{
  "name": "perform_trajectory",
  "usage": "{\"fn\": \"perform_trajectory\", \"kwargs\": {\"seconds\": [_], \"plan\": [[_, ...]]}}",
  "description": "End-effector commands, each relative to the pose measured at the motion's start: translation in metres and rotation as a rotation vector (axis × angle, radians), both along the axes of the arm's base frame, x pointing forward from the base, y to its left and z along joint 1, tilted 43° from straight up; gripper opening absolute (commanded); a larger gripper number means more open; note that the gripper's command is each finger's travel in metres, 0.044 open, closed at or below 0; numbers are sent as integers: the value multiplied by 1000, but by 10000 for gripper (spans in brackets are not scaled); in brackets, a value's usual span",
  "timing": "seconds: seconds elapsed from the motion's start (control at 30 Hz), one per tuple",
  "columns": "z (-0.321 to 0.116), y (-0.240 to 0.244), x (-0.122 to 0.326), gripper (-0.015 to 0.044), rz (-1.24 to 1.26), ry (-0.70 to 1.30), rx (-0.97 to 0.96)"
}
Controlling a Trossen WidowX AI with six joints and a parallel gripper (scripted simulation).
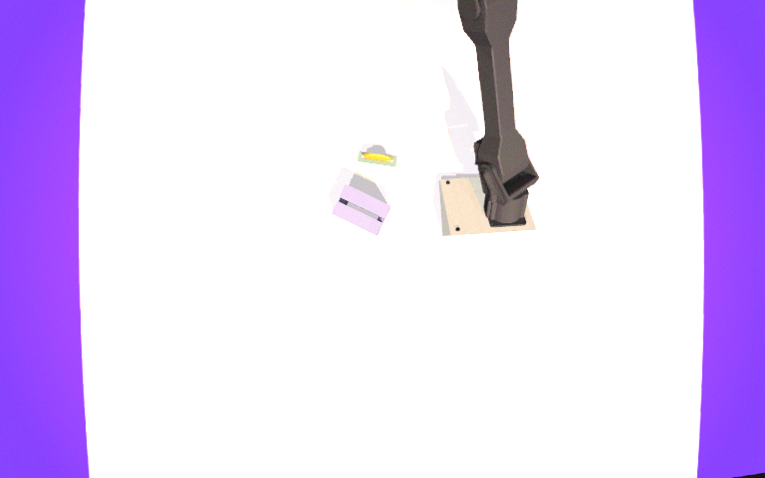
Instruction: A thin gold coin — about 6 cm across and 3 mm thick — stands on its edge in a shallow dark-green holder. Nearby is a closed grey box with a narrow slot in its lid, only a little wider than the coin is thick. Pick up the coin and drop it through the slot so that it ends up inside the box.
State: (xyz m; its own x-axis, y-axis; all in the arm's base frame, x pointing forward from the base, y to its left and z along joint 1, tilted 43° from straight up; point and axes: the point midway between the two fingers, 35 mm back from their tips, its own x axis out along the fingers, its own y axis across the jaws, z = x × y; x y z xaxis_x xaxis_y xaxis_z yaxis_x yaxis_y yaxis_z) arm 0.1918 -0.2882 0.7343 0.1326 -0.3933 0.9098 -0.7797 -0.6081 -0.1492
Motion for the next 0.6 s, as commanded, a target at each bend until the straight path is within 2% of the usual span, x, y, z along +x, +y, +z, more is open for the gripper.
{"fn": "perform_trajectory", "kwargs": {"seconds": [0.0, 0.27, 0.57], "plan": [[-1, 0, 1, 374, 8, -1, 6], [-50, -20, 66, 164, 372, -34, 317], [-156, -18, 159, 161, 802, -154, 868]]}}
